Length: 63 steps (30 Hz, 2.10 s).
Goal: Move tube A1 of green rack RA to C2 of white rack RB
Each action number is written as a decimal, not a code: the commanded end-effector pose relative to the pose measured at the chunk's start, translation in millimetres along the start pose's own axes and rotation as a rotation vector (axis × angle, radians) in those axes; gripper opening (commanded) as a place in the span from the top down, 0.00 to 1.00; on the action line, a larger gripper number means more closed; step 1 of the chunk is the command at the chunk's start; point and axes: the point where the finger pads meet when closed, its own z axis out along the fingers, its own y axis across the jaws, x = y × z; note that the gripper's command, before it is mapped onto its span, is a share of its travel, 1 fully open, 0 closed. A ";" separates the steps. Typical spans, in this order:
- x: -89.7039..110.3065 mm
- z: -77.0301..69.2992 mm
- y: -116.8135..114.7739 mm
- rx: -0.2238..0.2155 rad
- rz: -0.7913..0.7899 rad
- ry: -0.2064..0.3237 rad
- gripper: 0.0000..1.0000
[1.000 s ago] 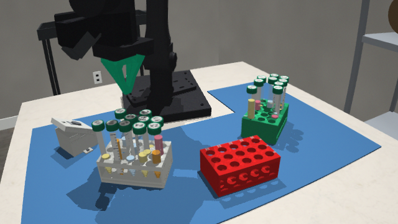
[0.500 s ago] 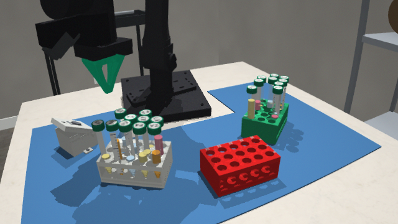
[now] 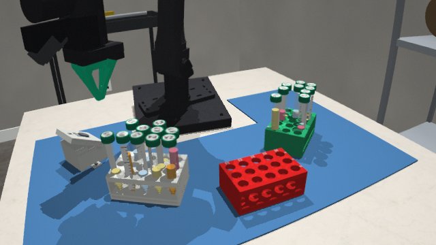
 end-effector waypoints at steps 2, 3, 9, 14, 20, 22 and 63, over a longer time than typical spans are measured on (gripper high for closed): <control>-5.4 -3.5 -14.5 0.000 -0.017 -0.014 1.00; -6.4 -3.5 -18.4 0.000 -0.017 -0.014 1.00; -12.8 -3.6 -41.6 0.001 -0.017 -0.014 1.00; -13.7 -3.6 -44.8 0.001 -0.017 -0.014 1.00; -15.3 -3.6 -68.8 0.002 -0.017 -0.014 1.00; -15.8 -3.7 -76.9 0.003 -0.017 -0.014 1.00; -5.1 19.8 -104.5 0.003 -0.017 -0.014 1.00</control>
